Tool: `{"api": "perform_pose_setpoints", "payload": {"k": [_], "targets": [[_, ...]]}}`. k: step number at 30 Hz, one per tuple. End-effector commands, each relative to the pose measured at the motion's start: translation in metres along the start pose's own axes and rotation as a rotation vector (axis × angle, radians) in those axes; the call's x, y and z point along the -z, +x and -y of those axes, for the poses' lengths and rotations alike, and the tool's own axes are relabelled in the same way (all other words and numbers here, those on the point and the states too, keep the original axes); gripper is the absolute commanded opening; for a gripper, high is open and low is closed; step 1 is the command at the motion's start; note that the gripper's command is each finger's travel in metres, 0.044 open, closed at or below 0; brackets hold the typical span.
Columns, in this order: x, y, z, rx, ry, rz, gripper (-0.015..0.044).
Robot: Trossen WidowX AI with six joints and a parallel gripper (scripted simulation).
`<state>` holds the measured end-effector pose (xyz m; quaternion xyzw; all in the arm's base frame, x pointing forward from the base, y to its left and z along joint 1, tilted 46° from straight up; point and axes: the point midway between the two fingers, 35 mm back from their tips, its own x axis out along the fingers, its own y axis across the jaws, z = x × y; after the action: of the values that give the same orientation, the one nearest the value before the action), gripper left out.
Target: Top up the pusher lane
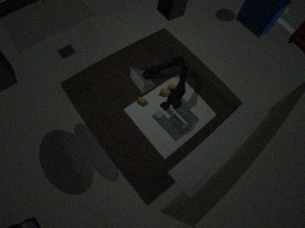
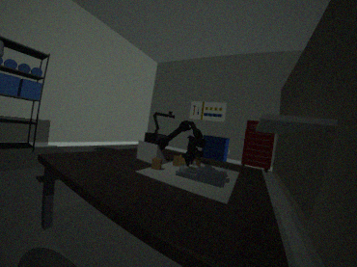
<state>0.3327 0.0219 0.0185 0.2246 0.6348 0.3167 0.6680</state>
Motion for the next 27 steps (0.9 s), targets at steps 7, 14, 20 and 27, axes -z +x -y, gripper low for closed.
{"api": "perform_pose_setpoints", "payload": {"k": [7,14,20,27], "targets": [[0.0018,0.0001,0.0001,-0.005,-0.008,0.008,0.0],[0.0021,0.0001,0.0002,-0.005,-0.008,0.008,0.0],[0.0015,0.0002,0.0002,-0.005,-0.008,0.008,0.0026],[0.0015,0.0002,0.0002,-0.005,-0.008,0.008,0.021]]}}
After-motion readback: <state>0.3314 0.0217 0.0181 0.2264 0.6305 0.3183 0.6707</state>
